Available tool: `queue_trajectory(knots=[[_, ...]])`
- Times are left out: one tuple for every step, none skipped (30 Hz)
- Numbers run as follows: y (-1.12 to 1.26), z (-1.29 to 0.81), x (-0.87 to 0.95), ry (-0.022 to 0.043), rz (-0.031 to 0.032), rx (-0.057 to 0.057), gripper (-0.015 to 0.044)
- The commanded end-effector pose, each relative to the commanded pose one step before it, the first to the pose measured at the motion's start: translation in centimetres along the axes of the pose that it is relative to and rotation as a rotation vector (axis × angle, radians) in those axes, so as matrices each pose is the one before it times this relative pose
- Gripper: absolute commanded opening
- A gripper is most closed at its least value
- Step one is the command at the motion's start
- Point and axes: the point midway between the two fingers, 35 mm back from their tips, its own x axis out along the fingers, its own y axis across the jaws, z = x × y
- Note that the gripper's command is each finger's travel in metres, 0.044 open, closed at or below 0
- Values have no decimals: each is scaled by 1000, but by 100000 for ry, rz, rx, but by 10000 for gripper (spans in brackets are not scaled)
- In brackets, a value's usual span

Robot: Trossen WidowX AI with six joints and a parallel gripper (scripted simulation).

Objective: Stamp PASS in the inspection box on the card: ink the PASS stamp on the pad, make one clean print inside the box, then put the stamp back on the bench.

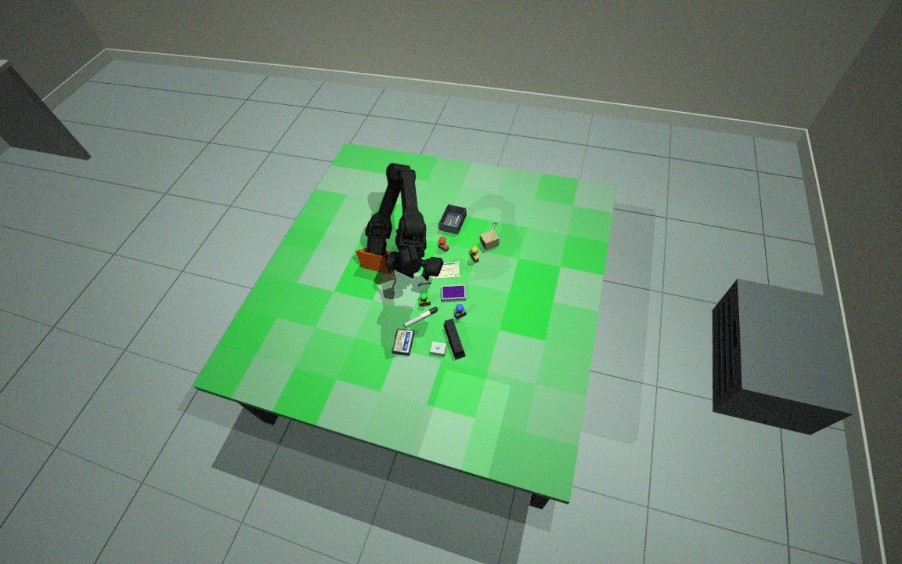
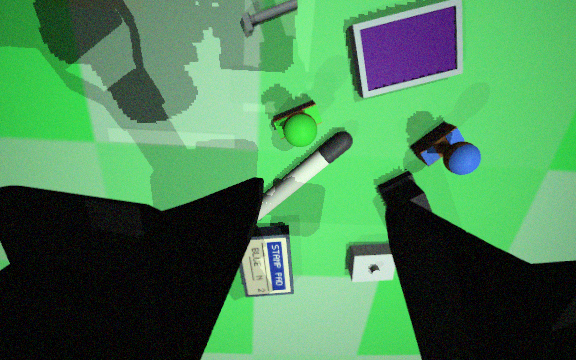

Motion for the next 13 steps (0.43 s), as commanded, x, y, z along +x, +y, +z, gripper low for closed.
queue_trajectory(knots=[[51, 14, -39, 50, 300, -241, 256], [0, 0, 0, 0, 0, 0, 256], [0, 0, 0, 0, 0, 0, 256], [0, 0, 0, 0, 0, 0, 256], [-50, -12, 34, -53, -304, 243, 256], [0, 0, 0, 0, 0, 0, 256], [0, 0, 0, 0, 0, 0, 256], [0, 0, 0, 0, 0, 0, 256], [0, 0, 0, 0, 0, 0, 256], [0, 0, 0, 0, 0, 0, 256], [0, 0, 0, 0, 0, 0, 256], [0, 0, 0, 0, 0, 0, 256], [0, 0, 0, 0, 0, 0, 256]])
